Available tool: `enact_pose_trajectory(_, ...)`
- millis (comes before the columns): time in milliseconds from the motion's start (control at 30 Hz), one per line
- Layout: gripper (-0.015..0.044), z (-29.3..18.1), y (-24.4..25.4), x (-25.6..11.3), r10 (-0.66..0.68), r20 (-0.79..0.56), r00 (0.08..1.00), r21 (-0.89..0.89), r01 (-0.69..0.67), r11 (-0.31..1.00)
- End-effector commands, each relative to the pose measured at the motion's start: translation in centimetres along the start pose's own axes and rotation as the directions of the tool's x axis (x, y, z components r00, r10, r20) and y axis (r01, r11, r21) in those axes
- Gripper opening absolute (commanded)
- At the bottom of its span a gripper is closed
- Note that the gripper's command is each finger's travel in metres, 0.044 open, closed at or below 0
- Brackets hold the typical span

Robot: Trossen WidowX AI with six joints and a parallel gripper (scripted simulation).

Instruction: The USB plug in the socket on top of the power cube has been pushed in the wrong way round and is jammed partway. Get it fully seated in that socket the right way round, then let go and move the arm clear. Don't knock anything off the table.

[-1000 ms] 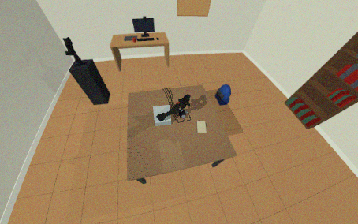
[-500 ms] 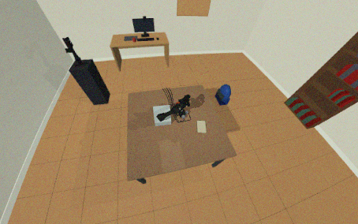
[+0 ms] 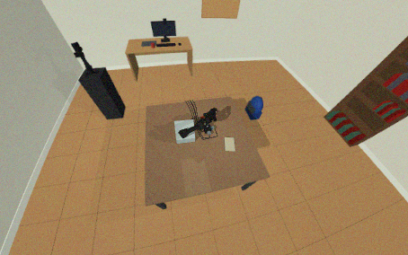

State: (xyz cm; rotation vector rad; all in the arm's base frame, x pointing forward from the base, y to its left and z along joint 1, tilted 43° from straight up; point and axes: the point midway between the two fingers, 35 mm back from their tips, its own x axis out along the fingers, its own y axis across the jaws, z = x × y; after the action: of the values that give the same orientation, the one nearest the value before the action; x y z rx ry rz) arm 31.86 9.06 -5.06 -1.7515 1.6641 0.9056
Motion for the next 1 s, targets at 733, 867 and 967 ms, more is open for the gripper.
enact_pose_trajectory(733, 0.0, 0.07, -0.02, 0.2, -0.001, 0.016, 1.0, -0.005, 0.001, 1.0)
enact_pose_trajectory(867, 0.0, 0.07, -0.02, 0.24, -0.001, 0.016, 1.0, -0.005, 0.001, 1.0)
enact_pose_trajectory(967, 0.0, 0.06, -0.02, 0.28, -0.001, 0.016, 1.0, -0.005, 0.001, 1.0)
